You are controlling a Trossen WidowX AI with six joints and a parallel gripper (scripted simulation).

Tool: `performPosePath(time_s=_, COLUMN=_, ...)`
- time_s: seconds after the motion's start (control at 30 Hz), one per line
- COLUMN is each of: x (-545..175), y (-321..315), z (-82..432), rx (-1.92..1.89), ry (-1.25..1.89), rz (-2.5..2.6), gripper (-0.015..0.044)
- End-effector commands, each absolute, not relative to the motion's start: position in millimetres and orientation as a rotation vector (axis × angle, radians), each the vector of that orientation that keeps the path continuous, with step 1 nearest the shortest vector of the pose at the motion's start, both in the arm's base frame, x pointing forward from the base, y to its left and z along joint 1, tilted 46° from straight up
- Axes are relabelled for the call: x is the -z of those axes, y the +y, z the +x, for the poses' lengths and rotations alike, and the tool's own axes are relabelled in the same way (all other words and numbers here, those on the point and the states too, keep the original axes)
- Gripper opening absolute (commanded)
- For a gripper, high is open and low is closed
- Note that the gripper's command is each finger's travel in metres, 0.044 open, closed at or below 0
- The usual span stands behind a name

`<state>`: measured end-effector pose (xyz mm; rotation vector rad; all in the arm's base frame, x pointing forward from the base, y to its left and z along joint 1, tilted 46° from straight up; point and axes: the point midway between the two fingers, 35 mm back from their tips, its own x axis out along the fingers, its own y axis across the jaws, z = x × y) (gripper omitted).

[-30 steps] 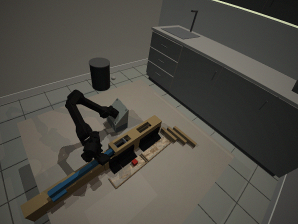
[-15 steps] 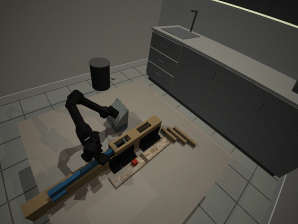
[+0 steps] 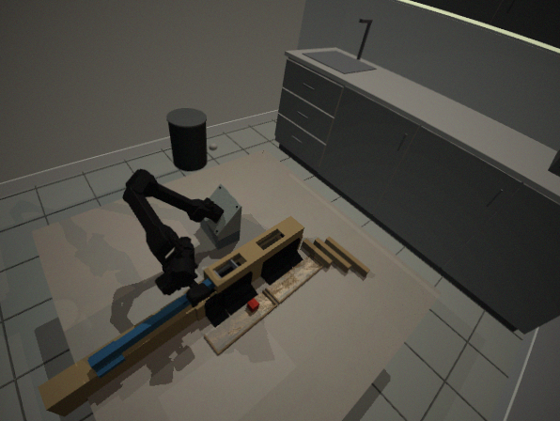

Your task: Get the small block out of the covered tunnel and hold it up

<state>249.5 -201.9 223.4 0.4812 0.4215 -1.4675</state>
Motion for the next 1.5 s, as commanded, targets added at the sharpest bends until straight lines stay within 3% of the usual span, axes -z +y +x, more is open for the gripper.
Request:
performPosePath(time_s=0.0, x=-216.9, y=-189.3, z=246.6, rx=1.477, ry=0.407, rz=0.474, gripper=0.044)
performPosePath(time_s=0.93, x=-190.6, y=-217.2, z=242.3, rx=1.477, ry=0.405, rz=0.473, gripper=0.044)
performPosePath(time_s=1.43, x=-196.1, y=-214.3, z=243.8, rx=1.48, ry=0.396, rz=0.475, gripper=0.0046)
performPosePath(time_s=1.47, x=-196.1, y=-214.3, z=243.8, rx=1.48, ry=0.396, rz=0.475, gripper=0.004)
